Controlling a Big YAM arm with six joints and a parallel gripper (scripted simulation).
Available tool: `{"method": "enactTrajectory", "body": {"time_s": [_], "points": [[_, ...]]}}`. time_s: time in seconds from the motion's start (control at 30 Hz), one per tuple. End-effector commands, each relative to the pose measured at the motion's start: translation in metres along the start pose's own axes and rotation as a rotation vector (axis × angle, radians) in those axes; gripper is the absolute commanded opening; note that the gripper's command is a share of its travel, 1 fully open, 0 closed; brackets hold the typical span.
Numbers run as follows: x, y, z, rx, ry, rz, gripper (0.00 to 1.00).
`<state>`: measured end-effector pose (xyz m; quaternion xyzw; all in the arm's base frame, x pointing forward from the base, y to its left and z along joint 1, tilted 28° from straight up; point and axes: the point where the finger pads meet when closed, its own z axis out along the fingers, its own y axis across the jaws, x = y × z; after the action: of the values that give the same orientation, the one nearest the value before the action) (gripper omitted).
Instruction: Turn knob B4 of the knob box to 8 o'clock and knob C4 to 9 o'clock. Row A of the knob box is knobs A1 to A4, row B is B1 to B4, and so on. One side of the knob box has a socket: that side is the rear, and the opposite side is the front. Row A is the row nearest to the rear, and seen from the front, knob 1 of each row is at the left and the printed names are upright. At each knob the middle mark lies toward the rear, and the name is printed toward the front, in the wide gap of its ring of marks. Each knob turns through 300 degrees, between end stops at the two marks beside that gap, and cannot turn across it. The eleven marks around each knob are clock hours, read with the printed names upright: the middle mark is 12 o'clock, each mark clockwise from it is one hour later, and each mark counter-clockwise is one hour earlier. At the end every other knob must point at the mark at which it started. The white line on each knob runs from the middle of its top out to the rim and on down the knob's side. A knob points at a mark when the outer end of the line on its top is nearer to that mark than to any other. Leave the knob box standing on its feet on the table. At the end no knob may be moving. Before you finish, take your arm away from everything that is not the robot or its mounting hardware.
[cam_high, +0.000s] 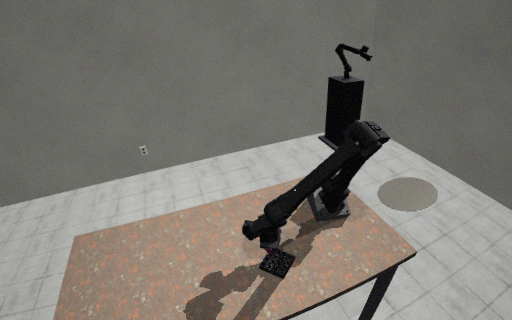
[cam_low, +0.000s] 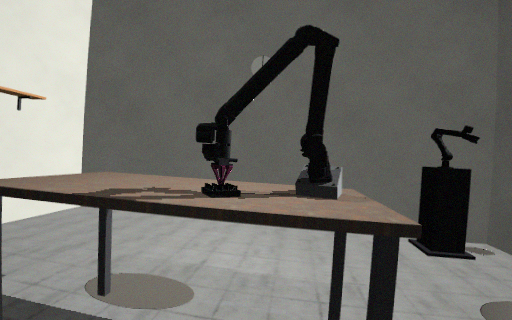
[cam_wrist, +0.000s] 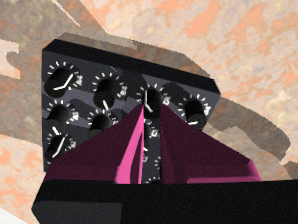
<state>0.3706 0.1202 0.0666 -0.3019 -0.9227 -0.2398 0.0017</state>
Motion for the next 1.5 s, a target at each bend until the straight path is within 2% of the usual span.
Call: {"method": "enactTrajectory", "body": {"time_s": [0.0,1.0,1.07,1.47], "points": [[0.0014,-0.0009,0.0057,0.003,0.008,-0.099,0.08],[0.002,0.0029,0.0053,-0.005,0.008,-0.814,0.08],[0.002,0.0029,0.0053,-0.005,0.008,-0.814,0.08],[0.002,0.0031,0.0053,-0.007,0.007,-1.084,0.08]]}}
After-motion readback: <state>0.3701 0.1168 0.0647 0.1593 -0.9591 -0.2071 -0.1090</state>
